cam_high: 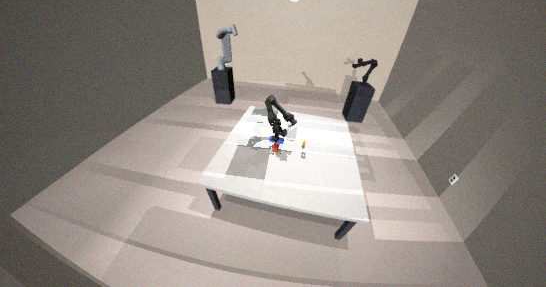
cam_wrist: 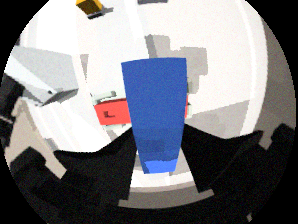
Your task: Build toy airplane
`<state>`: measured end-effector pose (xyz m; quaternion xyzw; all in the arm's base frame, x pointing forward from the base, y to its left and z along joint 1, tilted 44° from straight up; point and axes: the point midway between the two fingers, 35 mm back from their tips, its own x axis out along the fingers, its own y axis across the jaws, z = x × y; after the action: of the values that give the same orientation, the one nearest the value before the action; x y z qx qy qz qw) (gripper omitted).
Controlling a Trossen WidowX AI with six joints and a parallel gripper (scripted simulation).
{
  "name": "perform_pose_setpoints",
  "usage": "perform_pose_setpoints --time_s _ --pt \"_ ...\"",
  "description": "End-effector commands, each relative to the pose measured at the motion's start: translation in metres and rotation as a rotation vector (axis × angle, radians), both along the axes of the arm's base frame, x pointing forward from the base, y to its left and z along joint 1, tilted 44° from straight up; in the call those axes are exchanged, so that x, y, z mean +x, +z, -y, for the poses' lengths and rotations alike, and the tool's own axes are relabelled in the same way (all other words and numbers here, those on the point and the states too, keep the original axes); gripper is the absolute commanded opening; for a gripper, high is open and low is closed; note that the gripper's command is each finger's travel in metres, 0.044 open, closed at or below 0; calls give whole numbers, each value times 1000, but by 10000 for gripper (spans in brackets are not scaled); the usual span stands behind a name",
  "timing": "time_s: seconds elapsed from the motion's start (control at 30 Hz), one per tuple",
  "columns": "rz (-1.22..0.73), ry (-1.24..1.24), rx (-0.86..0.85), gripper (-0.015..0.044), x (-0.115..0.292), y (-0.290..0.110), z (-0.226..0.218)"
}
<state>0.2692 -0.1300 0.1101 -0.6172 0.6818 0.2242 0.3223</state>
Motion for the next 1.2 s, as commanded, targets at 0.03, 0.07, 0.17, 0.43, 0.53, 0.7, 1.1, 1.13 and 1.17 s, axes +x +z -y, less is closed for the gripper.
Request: perform_pose_setpoints --time_s 0.03,0.07,0.17,0.43,0.53,0.7,1.1,1.13,1.17 --pt "-3 4 -3 197 0 -5 5" --pt "-3 4 -3 197 0 -6 6" --pt "-3 4 -3 197 0 -10 9" --pt "-3 4 -4 197 -1 -19 18" --pt "-3 4 -4 197 -1 -22 22" --pt "-3 4 -5 197 -1 -23 23" --pt "-2 -1 -5 104 -2 -22 23" --pt "-2 -1 -5 130 -2 -22 23" --pt "-2 -1 -5 157 -2 -22 23"
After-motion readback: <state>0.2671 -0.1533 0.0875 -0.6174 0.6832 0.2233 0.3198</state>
